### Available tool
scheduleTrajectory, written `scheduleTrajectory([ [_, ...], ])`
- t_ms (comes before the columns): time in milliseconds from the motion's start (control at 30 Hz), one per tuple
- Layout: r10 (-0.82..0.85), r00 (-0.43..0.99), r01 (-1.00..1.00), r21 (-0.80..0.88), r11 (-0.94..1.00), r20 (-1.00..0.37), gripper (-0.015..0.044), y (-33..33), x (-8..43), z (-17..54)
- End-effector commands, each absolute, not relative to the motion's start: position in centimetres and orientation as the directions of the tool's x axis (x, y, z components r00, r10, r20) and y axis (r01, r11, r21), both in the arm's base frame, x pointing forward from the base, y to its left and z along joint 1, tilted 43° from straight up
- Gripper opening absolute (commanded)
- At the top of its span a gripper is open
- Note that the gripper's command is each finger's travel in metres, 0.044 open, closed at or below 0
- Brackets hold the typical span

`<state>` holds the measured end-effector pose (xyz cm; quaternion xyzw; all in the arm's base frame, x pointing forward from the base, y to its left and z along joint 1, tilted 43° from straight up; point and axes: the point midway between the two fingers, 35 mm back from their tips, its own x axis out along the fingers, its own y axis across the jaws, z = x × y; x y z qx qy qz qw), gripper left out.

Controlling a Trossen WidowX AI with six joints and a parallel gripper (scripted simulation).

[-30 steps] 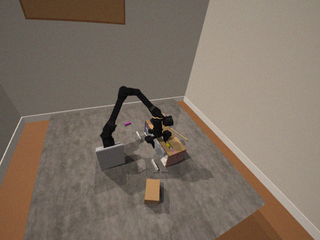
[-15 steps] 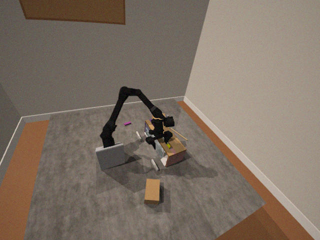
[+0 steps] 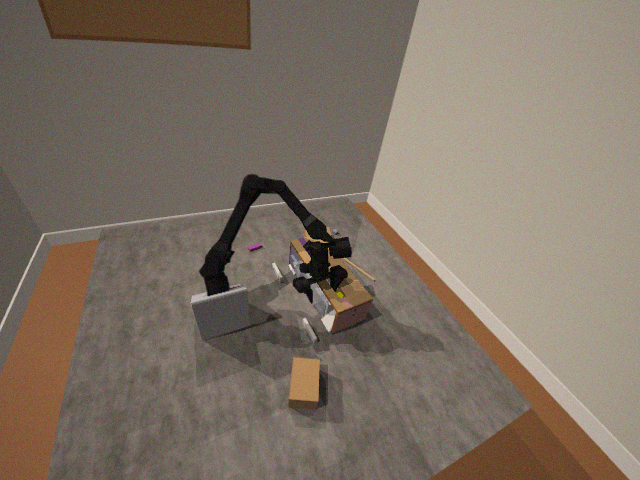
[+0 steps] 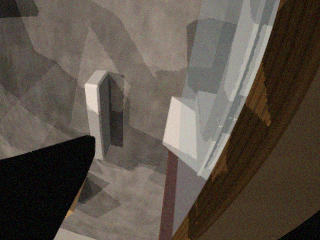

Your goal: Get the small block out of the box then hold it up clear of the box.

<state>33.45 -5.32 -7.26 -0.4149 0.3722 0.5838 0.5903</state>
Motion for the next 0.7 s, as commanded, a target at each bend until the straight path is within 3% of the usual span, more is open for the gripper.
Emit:
scheduleTrajectory([
  [0, 0.376, 0.042, -0.998, -0.058, -0.032, -0.926, 0.0400, -5.7, 33.6, -7.7],
  [667, 0.375, 0.042, -0.998, -0.058, -0.032, -0.926, 0.0400, -7.2, 33.8, -9.1],
])
